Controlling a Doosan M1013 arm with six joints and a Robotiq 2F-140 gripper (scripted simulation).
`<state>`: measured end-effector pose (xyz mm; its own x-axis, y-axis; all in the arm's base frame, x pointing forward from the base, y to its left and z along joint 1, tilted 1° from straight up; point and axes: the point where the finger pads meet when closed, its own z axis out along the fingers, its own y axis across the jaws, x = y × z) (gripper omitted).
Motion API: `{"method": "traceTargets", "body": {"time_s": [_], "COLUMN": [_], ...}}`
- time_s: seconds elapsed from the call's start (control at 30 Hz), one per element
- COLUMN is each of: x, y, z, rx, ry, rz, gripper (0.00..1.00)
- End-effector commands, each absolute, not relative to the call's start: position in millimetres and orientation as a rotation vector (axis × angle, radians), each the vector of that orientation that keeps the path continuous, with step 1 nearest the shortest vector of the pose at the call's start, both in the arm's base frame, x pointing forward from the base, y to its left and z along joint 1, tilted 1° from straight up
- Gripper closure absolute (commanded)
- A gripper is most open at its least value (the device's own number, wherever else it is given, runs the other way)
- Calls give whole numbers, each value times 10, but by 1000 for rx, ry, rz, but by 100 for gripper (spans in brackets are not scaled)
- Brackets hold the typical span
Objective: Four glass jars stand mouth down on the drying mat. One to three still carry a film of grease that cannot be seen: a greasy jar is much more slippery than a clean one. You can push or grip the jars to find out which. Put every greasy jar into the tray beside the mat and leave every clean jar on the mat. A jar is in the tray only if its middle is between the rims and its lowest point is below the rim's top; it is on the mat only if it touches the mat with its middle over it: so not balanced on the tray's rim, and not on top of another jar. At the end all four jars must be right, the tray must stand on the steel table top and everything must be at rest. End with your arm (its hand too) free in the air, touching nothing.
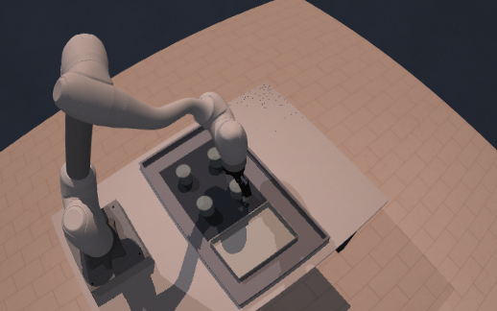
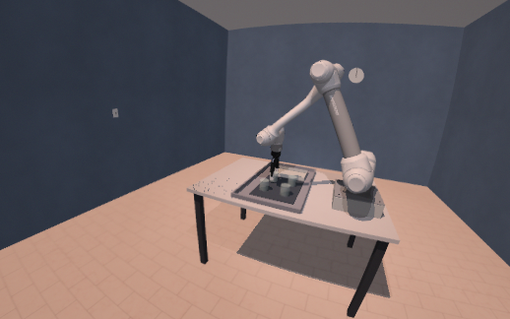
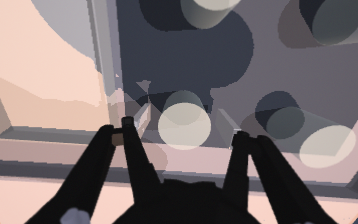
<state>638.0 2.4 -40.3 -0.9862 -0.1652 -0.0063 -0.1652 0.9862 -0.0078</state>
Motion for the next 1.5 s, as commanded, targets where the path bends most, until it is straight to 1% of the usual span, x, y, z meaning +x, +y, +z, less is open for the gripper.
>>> {"method": "traceTargets", "body": {"time_s": [0.0,0.43,0.47,1.0,1.03,1.47], "x": [6380,6380,6380,6380,6380,6380], "y": [25,25,25,25,25,25], "z": [-402,-402,-402,-402,-402,-402], "rx": [-260,-260,-260,-260,-260,-260], "ry": [3124,3124,3124,3124,3124,3124], "rz": [-11,-11,-11,-11,-11,-11], "gripper": [38,38,41,41,44,44]}}
